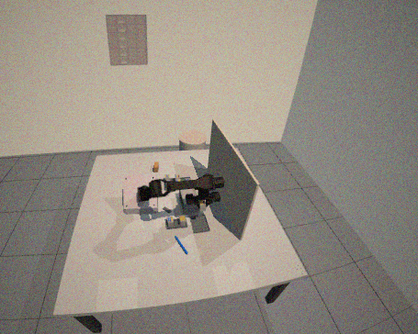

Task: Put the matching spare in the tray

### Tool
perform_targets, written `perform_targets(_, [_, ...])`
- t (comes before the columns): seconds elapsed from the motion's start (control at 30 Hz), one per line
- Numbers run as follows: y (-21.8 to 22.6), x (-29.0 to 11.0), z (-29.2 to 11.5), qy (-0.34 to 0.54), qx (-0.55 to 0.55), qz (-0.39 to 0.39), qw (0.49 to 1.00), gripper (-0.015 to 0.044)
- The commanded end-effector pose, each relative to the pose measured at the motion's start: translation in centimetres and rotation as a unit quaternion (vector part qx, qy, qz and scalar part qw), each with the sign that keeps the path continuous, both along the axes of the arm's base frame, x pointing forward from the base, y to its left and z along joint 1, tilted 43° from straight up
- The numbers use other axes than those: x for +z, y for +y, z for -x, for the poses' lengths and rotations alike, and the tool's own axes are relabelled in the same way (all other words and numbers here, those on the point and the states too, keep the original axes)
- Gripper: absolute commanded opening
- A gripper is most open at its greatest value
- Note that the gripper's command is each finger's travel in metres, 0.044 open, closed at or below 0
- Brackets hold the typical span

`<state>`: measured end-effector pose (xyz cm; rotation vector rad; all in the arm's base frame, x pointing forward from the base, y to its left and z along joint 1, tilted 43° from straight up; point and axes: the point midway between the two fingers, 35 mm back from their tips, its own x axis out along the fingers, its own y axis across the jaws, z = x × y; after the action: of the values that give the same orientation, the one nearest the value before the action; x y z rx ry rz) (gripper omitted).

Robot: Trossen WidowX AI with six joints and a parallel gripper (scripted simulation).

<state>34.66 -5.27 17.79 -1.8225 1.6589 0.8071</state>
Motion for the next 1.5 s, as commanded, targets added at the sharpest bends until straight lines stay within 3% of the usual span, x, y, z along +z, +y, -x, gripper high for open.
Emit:
perform_targets(0.0, [-0.3,-0.3,-0.1,0.001,0.002,0.002,1.000,0.0000])
perform_targets(1.47, [-2.9,-3.2,-0.8,0.001,0.002,0.001,1.000,0.0000])
